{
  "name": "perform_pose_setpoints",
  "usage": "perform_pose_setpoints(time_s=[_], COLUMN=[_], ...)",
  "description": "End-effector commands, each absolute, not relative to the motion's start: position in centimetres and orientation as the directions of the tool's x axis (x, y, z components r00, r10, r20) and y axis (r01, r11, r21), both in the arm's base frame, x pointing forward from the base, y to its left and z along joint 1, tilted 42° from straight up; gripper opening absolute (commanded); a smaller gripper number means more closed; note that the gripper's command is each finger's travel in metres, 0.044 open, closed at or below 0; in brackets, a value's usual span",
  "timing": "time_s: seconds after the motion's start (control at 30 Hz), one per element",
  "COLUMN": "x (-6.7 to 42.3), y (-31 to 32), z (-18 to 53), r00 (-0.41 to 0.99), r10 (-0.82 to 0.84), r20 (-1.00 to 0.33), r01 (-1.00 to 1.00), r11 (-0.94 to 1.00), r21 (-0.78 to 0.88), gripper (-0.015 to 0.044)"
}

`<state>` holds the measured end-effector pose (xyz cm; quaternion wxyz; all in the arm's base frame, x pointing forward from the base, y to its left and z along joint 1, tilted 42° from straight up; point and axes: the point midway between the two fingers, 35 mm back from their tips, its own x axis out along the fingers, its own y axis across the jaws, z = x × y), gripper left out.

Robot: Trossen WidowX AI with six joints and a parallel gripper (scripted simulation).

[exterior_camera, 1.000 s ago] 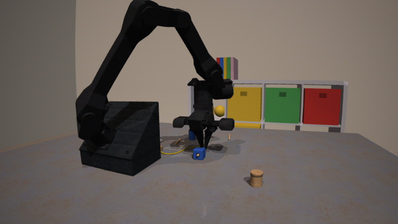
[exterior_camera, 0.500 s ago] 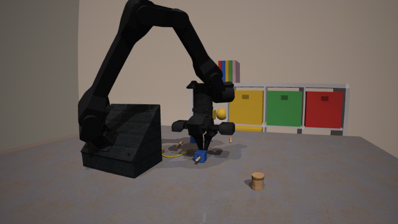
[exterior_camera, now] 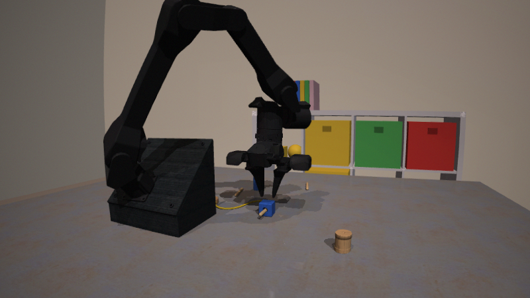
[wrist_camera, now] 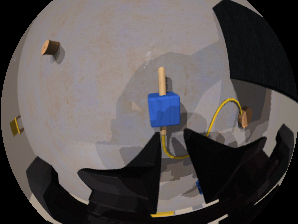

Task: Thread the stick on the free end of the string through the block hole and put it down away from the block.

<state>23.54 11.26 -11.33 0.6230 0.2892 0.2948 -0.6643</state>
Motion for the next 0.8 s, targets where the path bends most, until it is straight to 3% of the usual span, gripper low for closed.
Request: perform_pose_setpoints(time_s=[0.0, 0.23, 0.4, 0.6, 0.77], x=[24.1, 24.3, 24.2, 24.2, 24.1], y=[15.1, 15.1, 14.5, 13.7, 13.0], z=[-7.4, -7.6, -7.2, -6.5, -5.9], r00=[-0.032, -0.015, -0.017, -0.019, -0.021], r10=[-0.638, -0.633, -0.635, -0.639, -0.643], r20=[-0.769, -0.774, -0.772, -0.769, -0.766], r01=[0.999, 1.0, 0.918, 0.553, 0.104], r11=[-0.043, -0.017, 0.295, 0.634, 0.76], r21=[-0.006, -0.006, -0.263, -0.541, -0.641], gripper=[0.0123, 0.0123, 0.0123, 0.0123, 0.0123])
